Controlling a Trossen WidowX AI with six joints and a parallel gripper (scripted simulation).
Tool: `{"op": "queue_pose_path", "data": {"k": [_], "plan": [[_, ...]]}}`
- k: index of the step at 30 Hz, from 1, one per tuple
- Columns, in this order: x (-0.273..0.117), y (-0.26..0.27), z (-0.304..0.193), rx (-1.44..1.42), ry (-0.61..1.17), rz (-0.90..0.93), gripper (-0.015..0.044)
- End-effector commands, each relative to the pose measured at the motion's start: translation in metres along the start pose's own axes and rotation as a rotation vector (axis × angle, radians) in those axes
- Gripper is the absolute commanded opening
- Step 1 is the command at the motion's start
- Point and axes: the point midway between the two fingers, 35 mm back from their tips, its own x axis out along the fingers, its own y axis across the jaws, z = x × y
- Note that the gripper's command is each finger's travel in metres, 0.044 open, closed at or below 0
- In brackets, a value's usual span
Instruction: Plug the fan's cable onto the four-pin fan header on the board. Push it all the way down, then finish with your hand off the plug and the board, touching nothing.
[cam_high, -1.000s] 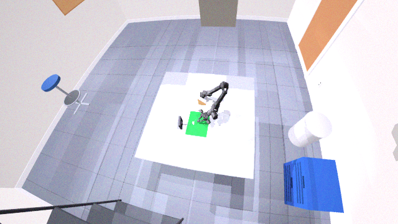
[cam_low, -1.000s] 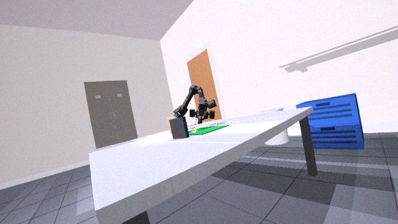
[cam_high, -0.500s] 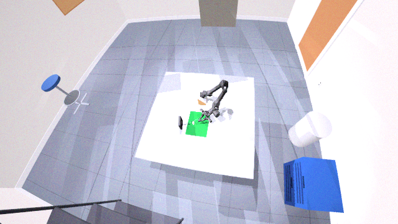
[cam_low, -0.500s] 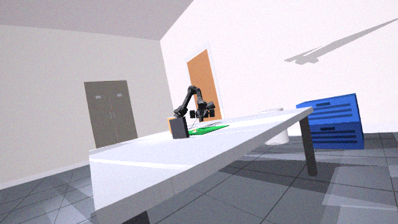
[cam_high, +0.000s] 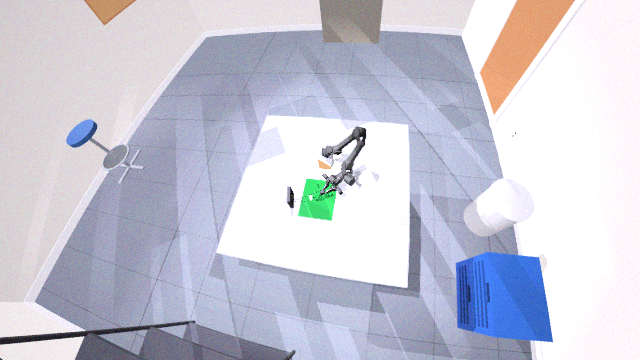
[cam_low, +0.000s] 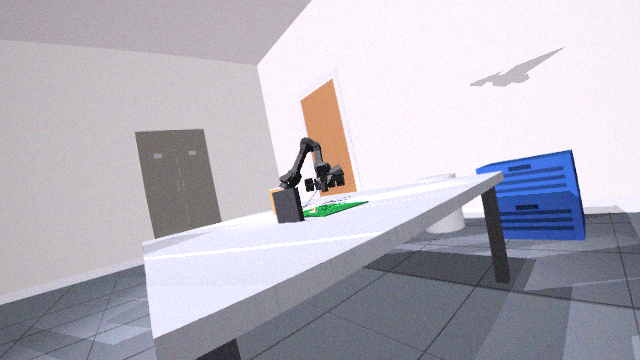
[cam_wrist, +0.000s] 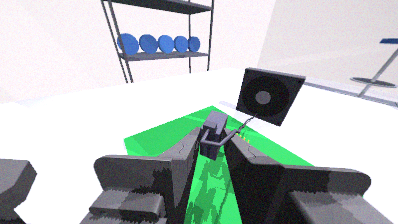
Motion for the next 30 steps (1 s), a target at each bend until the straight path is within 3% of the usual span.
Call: {"op": "queue_pose_path", "data": {"k": [1,30], "plan": [[-0.0009,0.0004,0.0038,0.003,-0.002,0.002,0.0000],[-0.0010,0.0002,0.0038,0.002,-0.002,-0.006,0.0000]]}}
